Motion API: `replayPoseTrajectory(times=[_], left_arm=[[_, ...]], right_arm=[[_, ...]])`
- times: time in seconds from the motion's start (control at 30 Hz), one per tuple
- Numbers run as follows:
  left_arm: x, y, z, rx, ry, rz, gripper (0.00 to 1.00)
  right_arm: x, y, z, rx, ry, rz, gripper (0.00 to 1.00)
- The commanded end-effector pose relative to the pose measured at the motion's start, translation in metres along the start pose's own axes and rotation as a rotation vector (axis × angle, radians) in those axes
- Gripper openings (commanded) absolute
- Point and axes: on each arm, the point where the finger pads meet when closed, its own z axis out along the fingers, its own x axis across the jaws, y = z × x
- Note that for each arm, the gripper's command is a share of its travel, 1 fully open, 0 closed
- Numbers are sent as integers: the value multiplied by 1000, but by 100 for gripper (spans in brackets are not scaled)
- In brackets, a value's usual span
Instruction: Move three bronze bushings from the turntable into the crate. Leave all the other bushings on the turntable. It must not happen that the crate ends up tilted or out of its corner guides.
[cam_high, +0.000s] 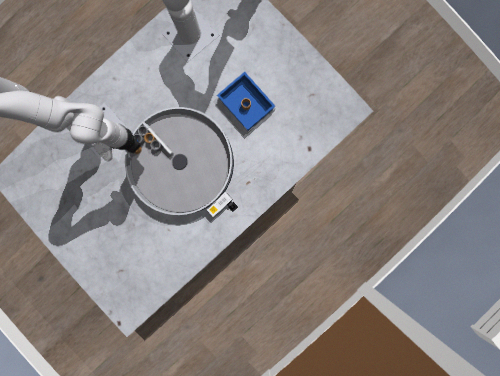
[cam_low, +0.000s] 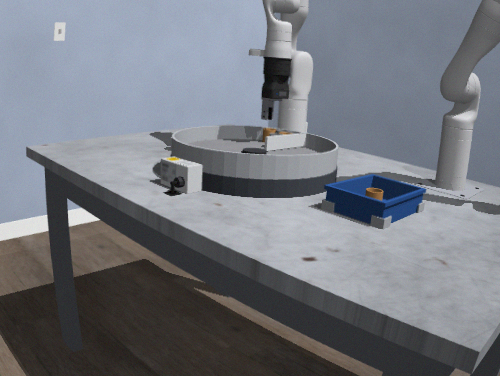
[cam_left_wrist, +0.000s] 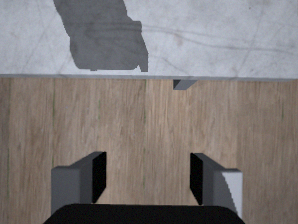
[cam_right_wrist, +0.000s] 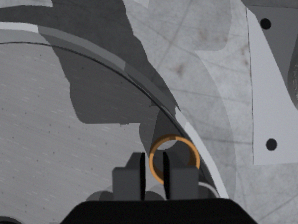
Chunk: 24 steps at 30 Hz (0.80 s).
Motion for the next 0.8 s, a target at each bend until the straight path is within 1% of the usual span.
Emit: replayPoseTrajectory(times=[0.0,0.17,0.4,0.77], left_arm=[[3,-4,-1,8,3,4,100],[3,-4,-1,8,3,4,100],[3,-4,-1,8,3,4,100],[3,-4,-1,8,3,4,100]], right_arm=[[0,0,0,-4,-3,9,36],[0,-1,2,-1,-3,9,36],[0,-1,22,-3,-3,8,36],[0,-1,22,-1,-1,8,36]])
